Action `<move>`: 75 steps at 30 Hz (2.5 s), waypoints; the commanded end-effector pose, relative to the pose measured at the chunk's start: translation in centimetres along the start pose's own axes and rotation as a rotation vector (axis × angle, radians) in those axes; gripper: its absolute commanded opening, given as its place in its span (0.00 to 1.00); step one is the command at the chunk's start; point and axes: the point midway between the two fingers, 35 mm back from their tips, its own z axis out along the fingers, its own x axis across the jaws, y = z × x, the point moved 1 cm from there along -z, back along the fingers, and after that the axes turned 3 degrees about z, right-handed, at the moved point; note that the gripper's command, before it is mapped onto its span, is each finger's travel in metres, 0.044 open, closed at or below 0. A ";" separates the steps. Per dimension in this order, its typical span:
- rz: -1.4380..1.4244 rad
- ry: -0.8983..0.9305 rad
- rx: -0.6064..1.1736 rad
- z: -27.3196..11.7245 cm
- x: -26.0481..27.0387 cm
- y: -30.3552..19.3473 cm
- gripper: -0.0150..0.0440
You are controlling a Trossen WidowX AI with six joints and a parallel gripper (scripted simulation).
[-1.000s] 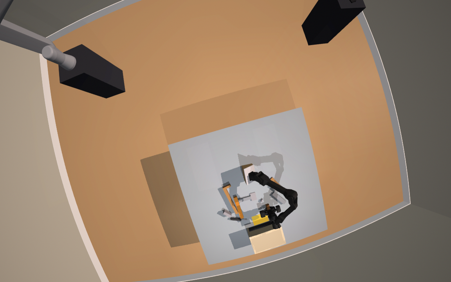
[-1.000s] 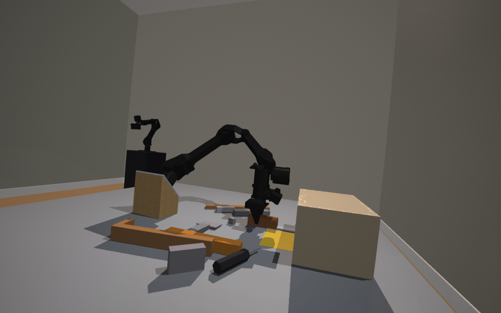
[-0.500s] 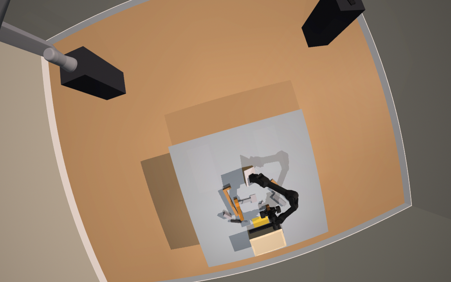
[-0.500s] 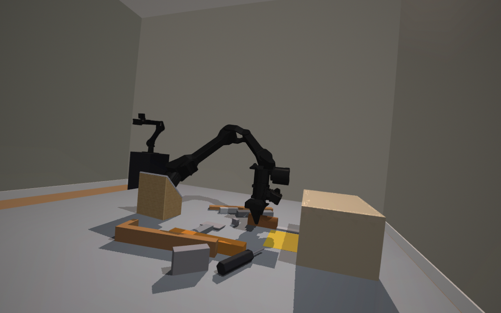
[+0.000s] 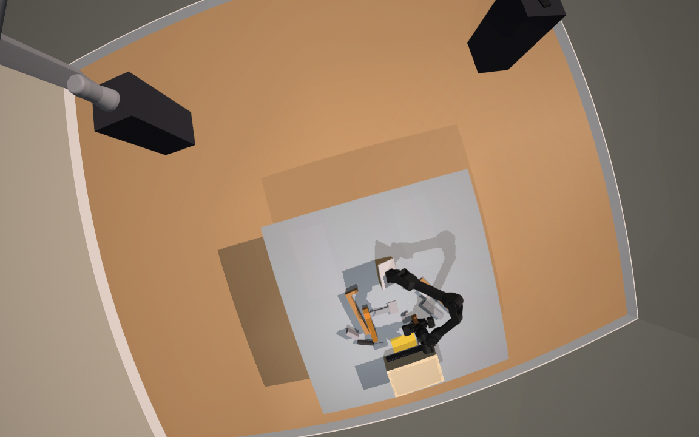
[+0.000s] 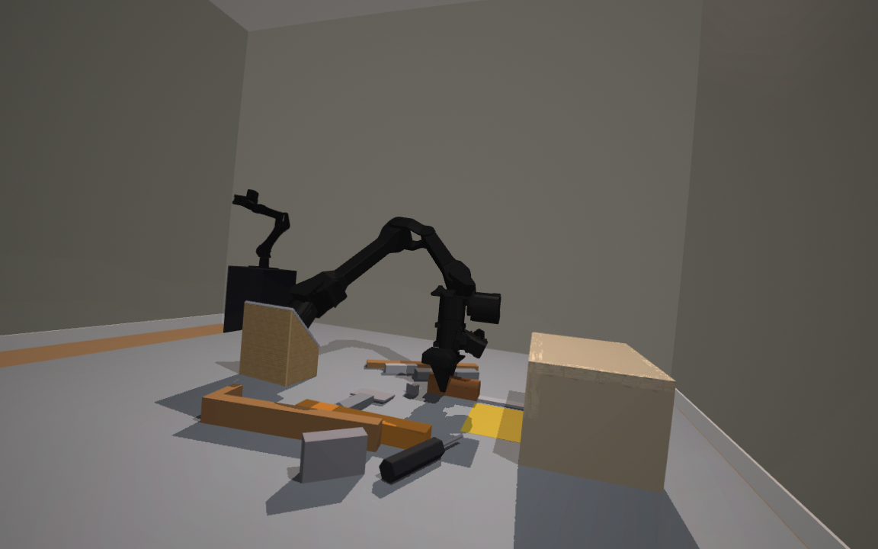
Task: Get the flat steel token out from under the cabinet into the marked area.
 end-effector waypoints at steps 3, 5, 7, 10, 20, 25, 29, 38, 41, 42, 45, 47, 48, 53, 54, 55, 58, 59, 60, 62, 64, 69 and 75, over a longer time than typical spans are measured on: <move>0.007 -0.002 0.002 0.1 -0.1 -0.8 0.25; 0.007 -0.002 0.003 0.1 -0.1 -1.0 0.25; 0.007 -0.002 0.003 0.1 -0.1 -1.2 0.25; 0.008 -0.002 0.003 0.1 -0.1 -1.5 0.25; 0.008 -0.002 0.003 0.1 0.0 -2.5 0.25; 0.008 -0.002 0.004 0.1 0.0 -3.1 0.25; 0.009 -0.002 0.004 0.1 0.0 -3.5 0.25; 0.009 -0.002 0.004 0.1 0.0 -4.5 0.25; 0.009 -0.002 0.005 0.1 0.0 -4.8 0.25; 0.009 -0.001 0.005 0.1 0.0 -4.9 0.25; 0.009 -0.001 0.005 0.1 0.0 -5.2 0.25; 0.010 -0.001 0.005 0.1 0.0 -5.5 0.25; 0.010 -0.001 0.005 0.1 0.0 -5.6 0.25; 0.010 -0.001 0.005 0.1 0.0 -6.1 0.25; 0.010 -0.001 0.005 0.1 0.0 -6.2 0.25; 0.010 -0.001 0.005 0.1 0.1 -6.4 0.25; 0.010 -0.001 0.006 0.1 0.1 -6.7 0.25; 0.010 -0.001 0.006 0.1 0.1 -6.8 0.25; 0.010 -0.001 0.006 0.1 0.1 -6.9 0.25; 0.010 -0.001 0.006 0.1 0.1 -7.2 0.25; 0.011 -0.001 0.006 0.1 0.1 -7.4 0.25; 0.011 -0.001 0.006 0.1 0.1 -7.9 0.25; 0.011 -0.001 0.007 0.1 0.1 -8.7 0.25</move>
